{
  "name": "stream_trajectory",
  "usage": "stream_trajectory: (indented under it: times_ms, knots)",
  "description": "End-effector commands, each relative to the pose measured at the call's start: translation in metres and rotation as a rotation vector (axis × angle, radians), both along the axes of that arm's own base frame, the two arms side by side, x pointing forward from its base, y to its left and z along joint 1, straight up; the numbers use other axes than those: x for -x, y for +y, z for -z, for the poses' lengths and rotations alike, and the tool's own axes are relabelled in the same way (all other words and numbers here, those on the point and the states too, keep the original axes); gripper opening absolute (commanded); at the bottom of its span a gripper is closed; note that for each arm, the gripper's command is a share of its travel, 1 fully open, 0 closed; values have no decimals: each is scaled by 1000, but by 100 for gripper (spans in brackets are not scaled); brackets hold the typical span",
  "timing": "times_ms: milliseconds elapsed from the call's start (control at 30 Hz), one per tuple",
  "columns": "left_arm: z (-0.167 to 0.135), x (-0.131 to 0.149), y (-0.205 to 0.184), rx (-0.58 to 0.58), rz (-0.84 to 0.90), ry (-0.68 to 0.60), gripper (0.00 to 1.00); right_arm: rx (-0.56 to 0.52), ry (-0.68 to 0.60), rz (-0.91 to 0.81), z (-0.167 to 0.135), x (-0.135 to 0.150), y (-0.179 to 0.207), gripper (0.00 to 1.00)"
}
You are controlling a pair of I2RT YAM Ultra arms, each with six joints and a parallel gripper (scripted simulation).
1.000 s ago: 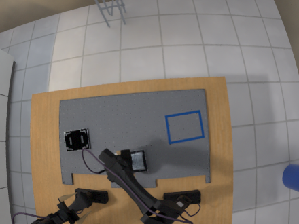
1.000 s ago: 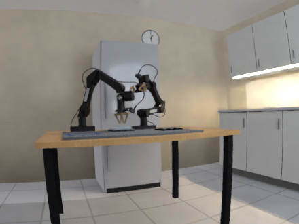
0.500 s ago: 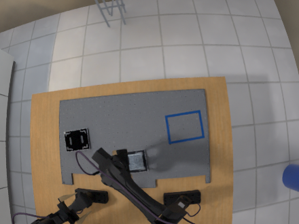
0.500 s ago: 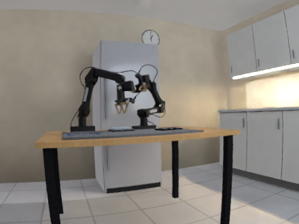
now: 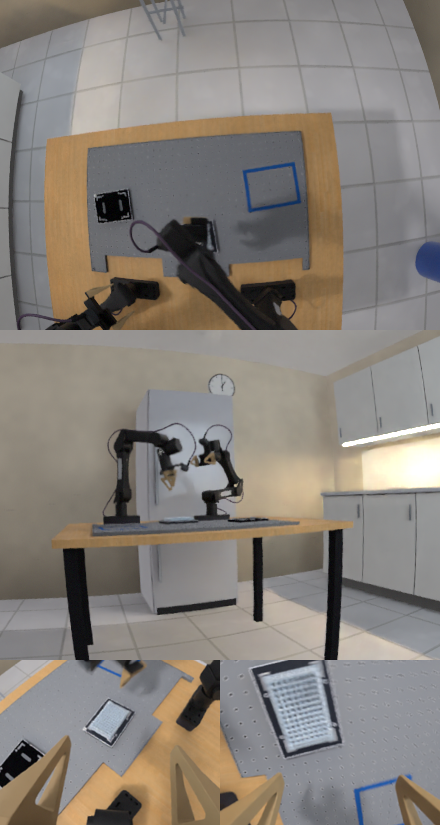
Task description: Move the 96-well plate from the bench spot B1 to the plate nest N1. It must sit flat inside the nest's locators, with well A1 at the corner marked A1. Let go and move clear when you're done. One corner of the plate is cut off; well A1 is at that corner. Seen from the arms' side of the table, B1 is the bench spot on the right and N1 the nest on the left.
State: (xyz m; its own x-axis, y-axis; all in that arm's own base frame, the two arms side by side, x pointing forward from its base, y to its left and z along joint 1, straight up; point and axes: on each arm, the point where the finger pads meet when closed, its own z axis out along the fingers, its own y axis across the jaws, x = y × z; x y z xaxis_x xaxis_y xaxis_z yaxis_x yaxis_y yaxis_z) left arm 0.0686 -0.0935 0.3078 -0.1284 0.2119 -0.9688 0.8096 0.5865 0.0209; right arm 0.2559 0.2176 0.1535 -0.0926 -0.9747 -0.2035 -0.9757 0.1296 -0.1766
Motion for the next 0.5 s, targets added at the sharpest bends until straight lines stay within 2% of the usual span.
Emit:
stream_trajectory:
  times_ms: [0, 33, 267, 467]
  knots:
    - [-20, -3, -5, 47, 3, -34, 100, -125, -92, 73, -24, -13, -3, 100]
    - [-20, -3, -5, 47, 3, -34, 100, -125, -92, 73, -24, -13, -3, 100]
    - [-17, -40, -54, 27, 8, -29, 100, -379, -313, 310, -86, -41, -53, 100]
    - [10, -78, -100, -17, 9, 4, 100, -570, -481, 485, -133, -63, -89, 100]
